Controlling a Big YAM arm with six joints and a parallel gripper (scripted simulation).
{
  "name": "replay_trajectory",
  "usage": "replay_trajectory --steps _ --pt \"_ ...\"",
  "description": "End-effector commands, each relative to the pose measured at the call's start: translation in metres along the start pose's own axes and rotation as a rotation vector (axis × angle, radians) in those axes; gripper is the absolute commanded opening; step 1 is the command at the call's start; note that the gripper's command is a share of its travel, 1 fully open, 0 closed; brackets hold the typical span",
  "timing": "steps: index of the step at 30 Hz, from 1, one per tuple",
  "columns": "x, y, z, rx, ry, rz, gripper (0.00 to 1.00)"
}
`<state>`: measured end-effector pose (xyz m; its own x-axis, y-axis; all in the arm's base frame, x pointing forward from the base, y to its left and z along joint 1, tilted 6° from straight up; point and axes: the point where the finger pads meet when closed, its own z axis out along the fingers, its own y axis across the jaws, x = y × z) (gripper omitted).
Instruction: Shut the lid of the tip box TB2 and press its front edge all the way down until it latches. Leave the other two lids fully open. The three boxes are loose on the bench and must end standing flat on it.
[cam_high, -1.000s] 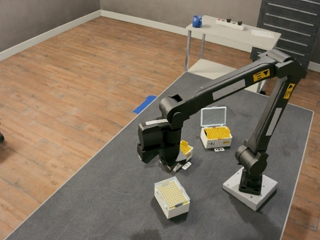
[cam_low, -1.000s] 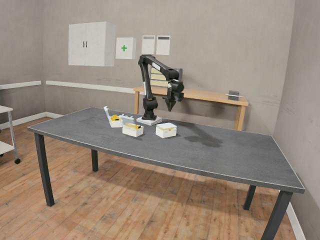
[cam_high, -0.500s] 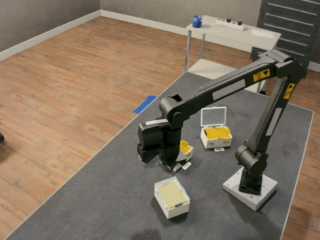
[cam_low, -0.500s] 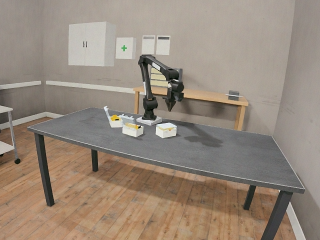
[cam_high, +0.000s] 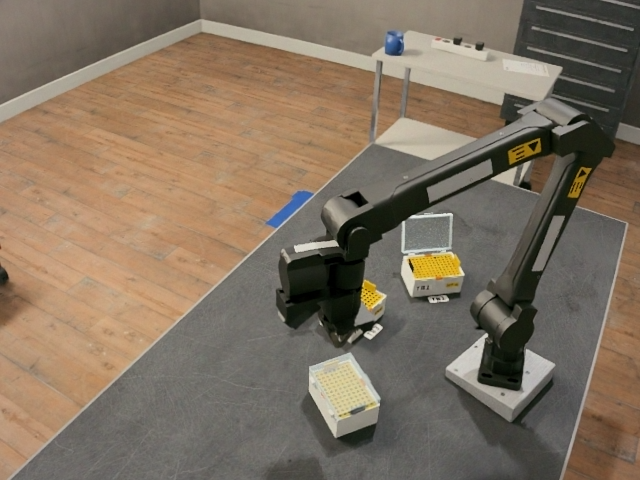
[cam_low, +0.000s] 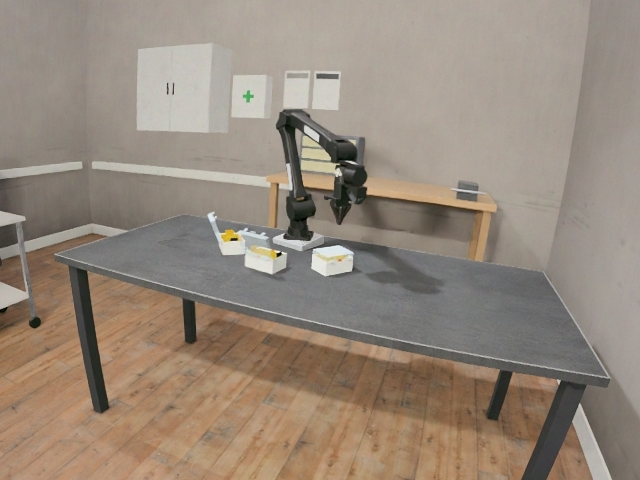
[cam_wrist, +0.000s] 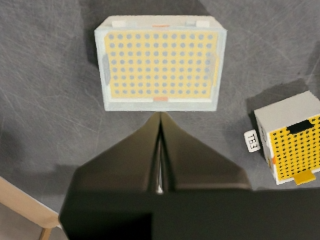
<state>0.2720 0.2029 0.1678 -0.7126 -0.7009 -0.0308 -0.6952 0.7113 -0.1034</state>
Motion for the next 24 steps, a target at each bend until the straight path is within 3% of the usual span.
replay_trajectory --steps 1,24 --pt "0.001 -0.004 -0.004 0.005 -0.041 0.001 0.00" --pt "0.034 -0.005 0.042 0.004 -0.039 0.003 0.00"
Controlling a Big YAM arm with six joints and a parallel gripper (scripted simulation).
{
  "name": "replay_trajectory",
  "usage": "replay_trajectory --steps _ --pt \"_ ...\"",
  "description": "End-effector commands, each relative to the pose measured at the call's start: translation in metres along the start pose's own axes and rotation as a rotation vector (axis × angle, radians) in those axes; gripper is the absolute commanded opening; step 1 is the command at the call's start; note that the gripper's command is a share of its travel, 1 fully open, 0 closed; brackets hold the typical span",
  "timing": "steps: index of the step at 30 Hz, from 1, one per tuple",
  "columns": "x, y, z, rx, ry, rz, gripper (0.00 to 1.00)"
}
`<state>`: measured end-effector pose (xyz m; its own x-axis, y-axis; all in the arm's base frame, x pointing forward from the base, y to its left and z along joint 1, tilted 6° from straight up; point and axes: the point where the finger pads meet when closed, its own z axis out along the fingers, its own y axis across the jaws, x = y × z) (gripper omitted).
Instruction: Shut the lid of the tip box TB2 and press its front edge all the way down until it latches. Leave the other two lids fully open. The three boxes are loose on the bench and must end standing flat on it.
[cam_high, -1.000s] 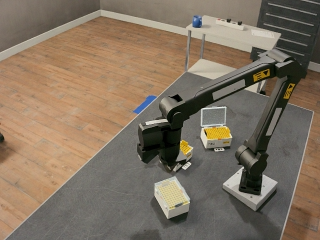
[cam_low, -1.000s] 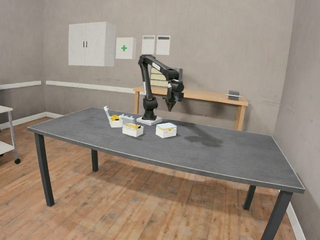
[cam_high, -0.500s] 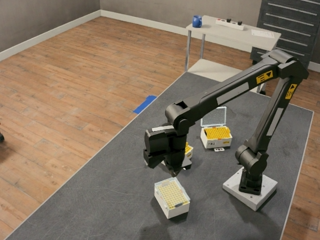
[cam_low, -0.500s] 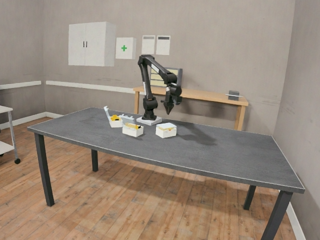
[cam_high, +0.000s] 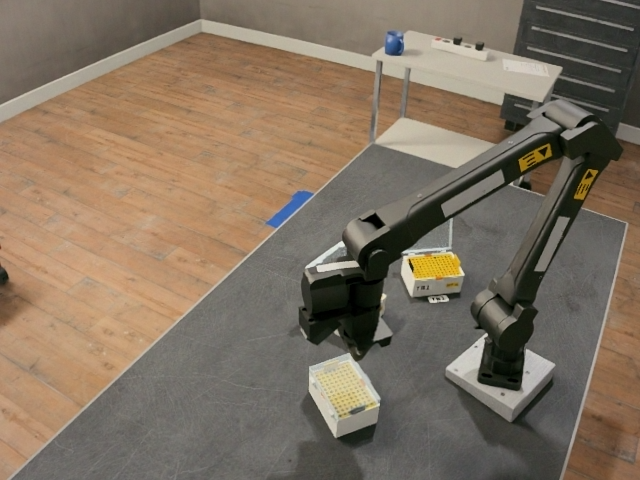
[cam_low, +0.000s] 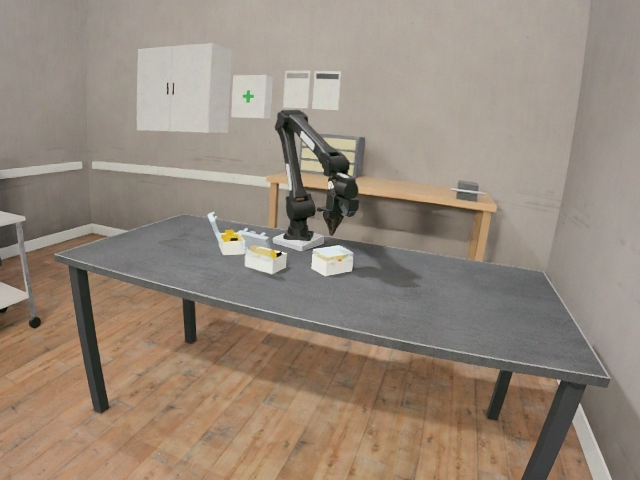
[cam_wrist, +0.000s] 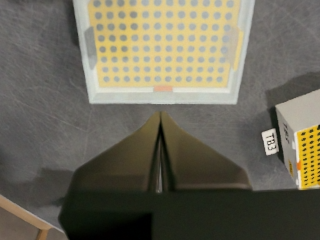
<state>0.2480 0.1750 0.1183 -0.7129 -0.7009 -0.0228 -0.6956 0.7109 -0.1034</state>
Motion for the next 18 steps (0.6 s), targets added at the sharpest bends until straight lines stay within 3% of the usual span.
replay_trajectory --steps 1,9,12,13,18 --pt "-0.004 -0.007 -0.006 0.004 -0.047 0.003 0.00" --pt "0.006 -0.006 0.009 0.004 -0.046 0.003 0.00" --pt "-0.002 -0.005 0.002 0.005 -0.051 0.003 0.00" --pt "-0.007 -0.009 -0.005 0.008 -0.078 0.006 0.00" --pt "-0.002 -0.005 0.002 0.005 -0.051 0.003 0.00"
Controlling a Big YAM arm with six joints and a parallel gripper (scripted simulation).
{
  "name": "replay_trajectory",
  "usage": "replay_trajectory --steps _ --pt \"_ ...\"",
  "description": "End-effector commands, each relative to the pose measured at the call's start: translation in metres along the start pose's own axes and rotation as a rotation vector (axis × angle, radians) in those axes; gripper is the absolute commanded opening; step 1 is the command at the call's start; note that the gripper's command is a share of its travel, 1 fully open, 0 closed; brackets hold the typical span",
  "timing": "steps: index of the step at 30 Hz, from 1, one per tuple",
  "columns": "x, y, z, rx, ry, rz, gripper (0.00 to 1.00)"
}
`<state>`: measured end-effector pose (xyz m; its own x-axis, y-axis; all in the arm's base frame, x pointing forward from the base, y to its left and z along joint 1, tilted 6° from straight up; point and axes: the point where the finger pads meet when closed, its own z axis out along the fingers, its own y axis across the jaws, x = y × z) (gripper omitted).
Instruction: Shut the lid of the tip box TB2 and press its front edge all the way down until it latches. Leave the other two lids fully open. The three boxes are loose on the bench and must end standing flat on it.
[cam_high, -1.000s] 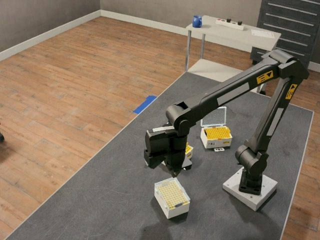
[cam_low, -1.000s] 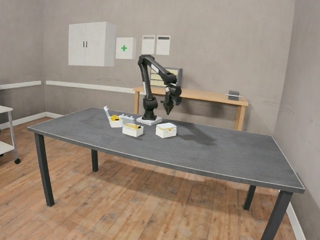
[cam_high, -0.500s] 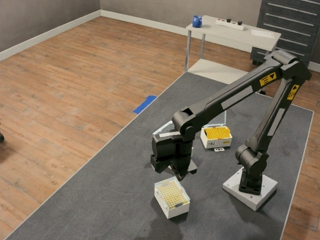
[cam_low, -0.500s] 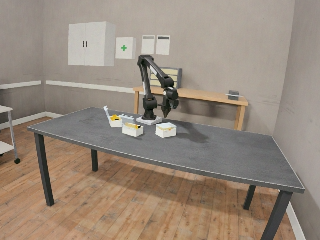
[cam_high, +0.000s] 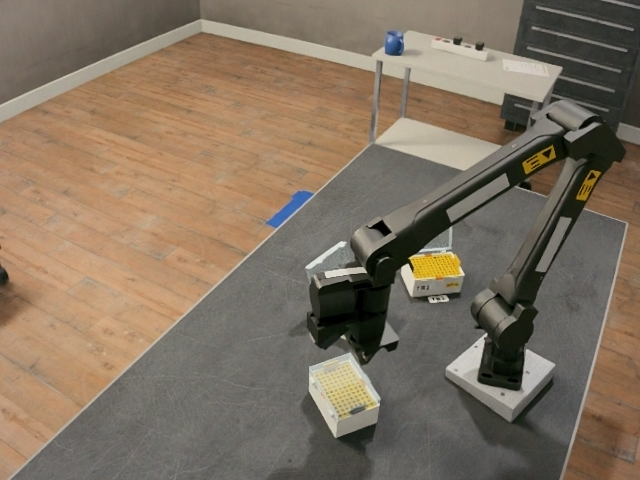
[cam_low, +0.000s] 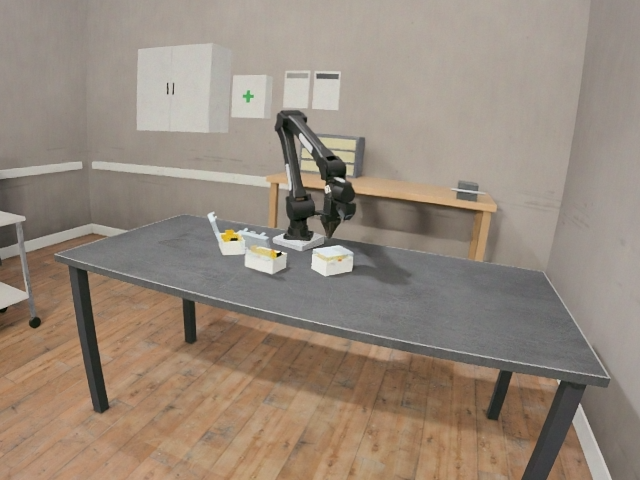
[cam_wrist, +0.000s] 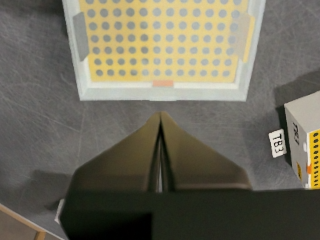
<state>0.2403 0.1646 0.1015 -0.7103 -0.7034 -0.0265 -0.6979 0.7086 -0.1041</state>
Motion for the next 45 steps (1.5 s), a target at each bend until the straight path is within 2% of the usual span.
replay_trajectory --steps 1,4,6,18,19,20,24,26,27,32,35,36,42,45 --pt "-0.016 -0.004 -0.014 0.004 -0.047 0.006 0.00" --pt "-0.016 -0.004 -0.014 0.004 -0.047 0.006 0.00" --pt "-0.006 -0.005 0.003 -0.001 -0.014 0.004 0.00" --pt "-0.006 -0.005 0.020 -0.001 -0.014 0.004 0.00" --pt "-0.016 -0.008 0.009 0.005 -0.053 0.007 0.00" --pt "-0.006 -0.005 0.021 0.000 -0.020 0.004 0.00" --pt "-0.006 -0.005 0.030 -0.001 -0.014 0.004 0.00" --pt "-0.006 -0.005 0.030 -0.001 -0.014 0.004 0.00" --pt "-0.016 -0.004 0.017 0.004 -0.045 0.006 0.00" --pt "-0.016 -0.004 0.017 0.004 -0.045 0.006 0.00" --pt "-0.014 -0.007 0.019 0.004 -0.049 0.008 0.00" --pt "-0.010 -0.006 0.022 0.002 -0.034 0.007 0.00" --pt "-0.005 -0.005 0.032 -0.001 -0.012 0.004 0.00" --pt "-0.009 -0.006 0.030 0.001 -0.024 0.006 0.00"
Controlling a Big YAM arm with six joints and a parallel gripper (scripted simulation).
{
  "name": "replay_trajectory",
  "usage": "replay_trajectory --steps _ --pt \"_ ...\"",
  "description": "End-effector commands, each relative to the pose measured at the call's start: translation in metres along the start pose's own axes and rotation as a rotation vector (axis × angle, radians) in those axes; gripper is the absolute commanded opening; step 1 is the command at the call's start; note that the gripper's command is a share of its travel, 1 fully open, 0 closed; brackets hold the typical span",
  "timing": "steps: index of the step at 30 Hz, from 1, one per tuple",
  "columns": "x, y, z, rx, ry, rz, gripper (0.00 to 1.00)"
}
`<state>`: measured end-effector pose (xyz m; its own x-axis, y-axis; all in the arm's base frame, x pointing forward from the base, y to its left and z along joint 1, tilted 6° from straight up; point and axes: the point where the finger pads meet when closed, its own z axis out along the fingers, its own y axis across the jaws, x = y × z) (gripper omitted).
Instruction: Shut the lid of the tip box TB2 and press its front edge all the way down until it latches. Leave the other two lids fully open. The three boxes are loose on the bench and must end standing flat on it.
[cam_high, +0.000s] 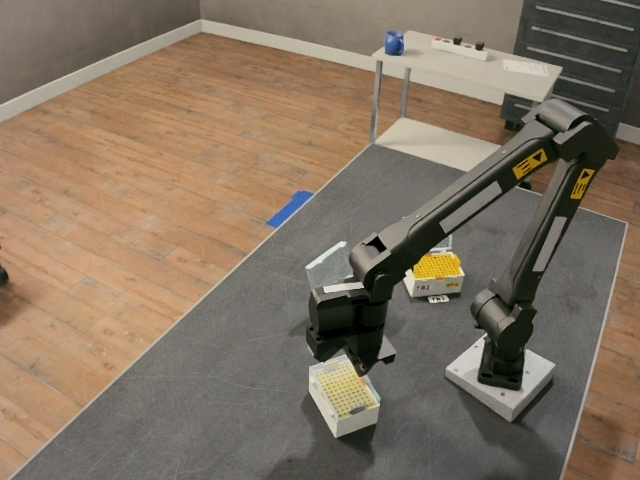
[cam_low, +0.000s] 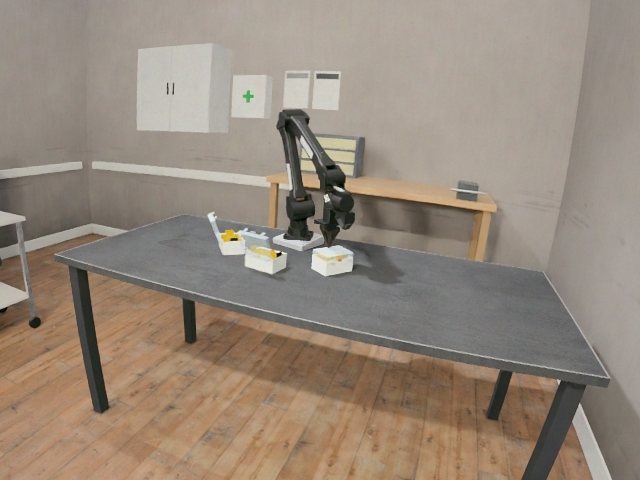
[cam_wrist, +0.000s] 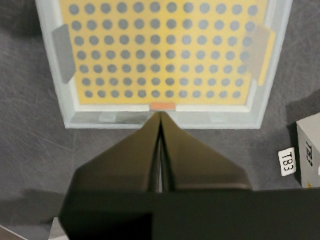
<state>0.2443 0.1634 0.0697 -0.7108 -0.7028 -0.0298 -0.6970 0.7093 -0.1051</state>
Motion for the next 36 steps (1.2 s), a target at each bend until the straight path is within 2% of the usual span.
replay_trajectory --steps 1,7,8,13,24,31,36 --pt "-0.006 -0.005 -0.001 -0.001 -0.021 0.004 0.00" --pt "-0.005 -0.005 0.002 -0.002 -0.013 0.003 0.00" --pt "-0.013 -0.007 -0.006 0.002 -0.037 0.006 0.00" --pt "-0.004 -0.005 0.005 -0.002 -0.009 0.003 0.00" --pt "-0.004 -0.005 0.008 -0.002 -0.010 0.003 0.00" --pt "-0.021 -0.005 -0.009 0.002 -0.042 0.015 0.00" --pt "-0.017 -0.003 -0.006 0.003 -0.041 0.005 0.00"
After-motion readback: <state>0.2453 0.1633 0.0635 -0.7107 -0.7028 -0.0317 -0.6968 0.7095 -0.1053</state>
